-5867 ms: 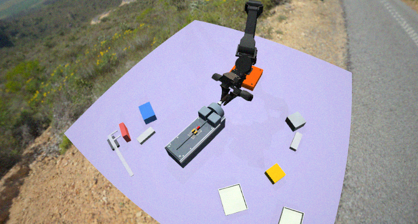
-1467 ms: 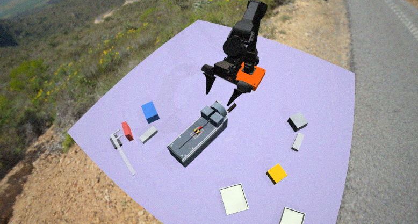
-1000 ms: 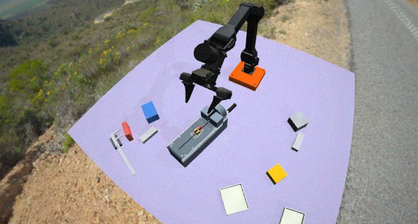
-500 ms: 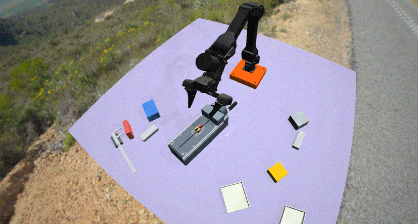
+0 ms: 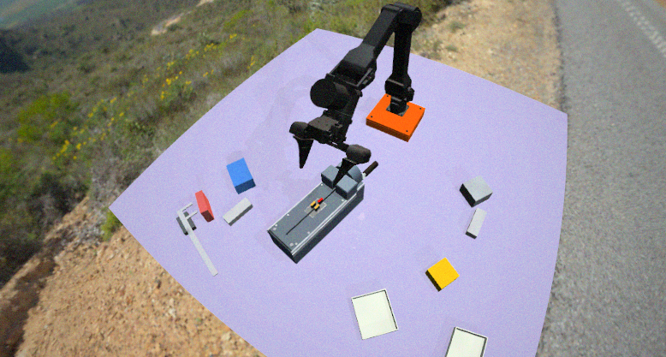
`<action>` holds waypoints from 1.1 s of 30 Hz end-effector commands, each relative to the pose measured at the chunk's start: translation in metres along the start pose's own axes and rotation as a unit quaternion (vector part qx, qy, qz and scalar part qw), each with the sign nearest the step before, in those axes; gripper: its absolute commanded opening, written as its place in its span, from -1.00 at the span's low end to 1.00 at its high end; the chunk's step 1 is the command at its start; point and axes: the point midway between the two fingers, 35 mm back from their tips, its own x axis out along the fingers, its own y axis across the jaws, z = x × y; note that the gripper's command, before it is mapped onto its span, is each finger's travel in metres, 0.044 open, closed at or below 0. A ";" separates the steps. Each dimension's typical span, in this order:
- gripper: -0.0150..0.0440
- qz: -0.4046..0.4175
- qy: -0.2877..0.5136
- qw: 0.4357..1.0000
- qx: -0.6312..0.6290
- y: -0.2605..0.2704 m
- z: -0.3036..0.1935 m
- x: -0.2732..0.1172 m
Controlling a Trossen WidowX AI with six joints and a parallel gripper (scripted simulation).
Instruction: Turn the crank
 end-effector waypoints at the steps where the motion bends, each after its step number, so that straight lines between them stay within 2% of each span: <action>1: 1.00 0.000 -0.007 1.000 -0.001 0.000 0.018 -0.018; 7: 1.00 -0.004 -0.004 1.000 0.006 0.008 0.017 -0.031; 25: 1.00 -0.057 -0.011 0.995 0.081 0.070 -0.064 -0.106; 33: 1.00 -0.060 -0.013 0.995 0.080 0.072 -0.076 -0.097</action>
